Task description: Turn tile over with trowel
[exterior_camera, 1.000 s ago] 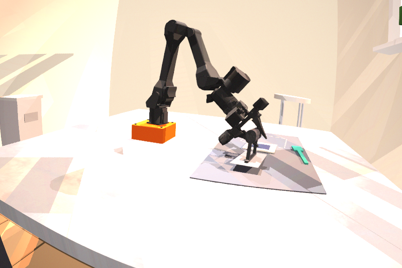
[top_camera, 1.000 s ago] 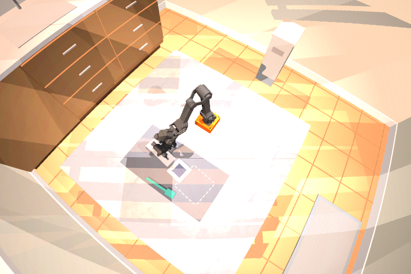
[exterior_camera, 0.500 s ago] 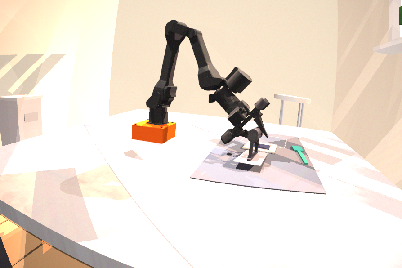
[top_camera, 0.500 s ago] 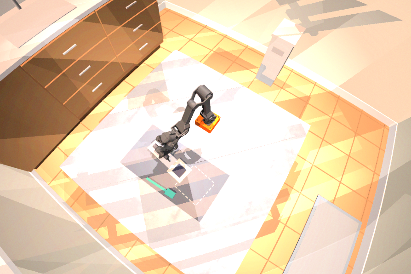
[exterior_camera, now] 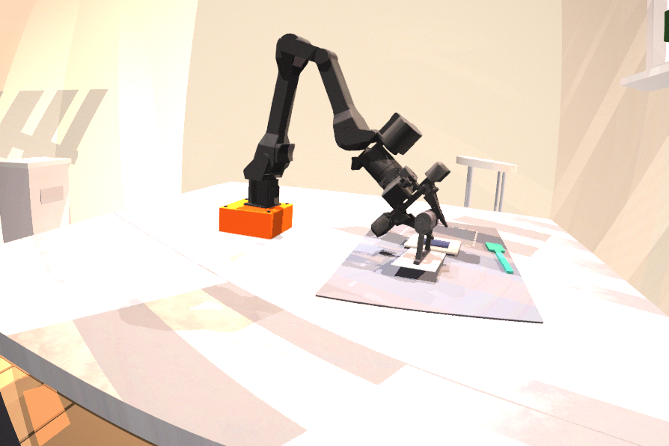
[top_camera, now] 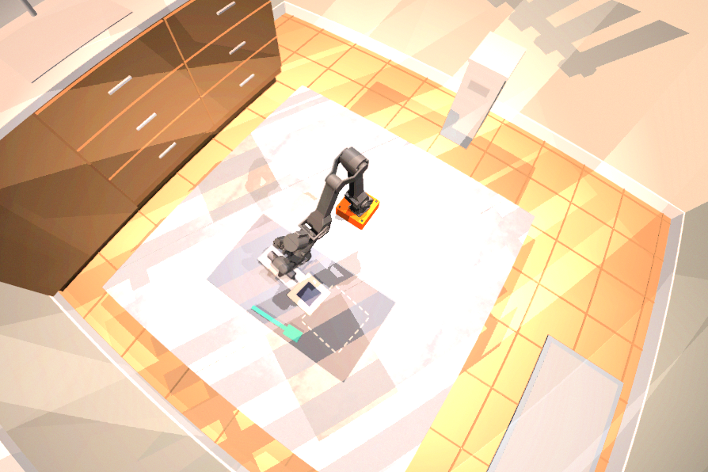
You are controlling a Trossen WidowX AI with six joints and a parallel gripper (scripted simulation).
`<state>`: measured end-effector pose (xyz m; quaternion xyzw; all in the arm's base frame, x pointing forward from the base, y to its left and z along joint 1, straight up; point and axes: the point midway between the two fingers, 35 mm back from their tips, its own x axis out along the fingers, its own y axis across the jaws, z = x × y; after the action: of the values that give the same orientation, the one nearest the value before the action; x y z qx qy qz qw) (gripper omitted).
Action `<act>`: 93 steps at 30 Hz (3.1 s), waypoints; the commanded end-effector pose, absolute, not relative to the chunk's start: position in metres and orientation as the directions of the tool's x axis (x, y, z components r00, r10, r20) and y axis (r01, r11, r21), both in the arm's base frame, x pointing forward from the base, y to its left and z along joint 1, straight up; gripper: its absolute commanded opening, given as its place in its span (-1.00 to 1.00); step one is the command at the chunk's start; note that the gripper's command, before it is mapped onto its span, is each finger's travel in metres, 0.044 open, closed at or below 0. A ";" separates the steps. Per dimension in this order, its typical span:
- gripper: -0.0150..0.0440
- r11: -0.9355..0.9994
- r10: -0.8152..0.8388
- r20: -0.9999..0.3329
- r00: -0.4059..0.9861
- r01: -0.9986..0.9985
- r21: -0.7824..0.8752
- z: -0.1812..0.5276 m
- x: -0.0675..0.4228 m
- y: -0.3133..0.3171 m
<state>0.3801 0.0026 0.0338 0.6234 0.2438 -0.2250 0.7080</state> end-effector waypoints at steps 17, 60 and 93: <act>-0.49 0.042 0.059 -0.626 0.778 0.624 0.780 0.053 0.378 0.014; -0.49 0.036 0.064 -0.626 0.777 0.625 0.780 0.100 0.371 0.103; -0.49 0.033 0.067 -0.626 0.777 0.625 0.780 0.065 0.368 0.150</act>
<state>0.3664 0.1453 0.0669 0.6595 0.2672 -0.2113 0.6701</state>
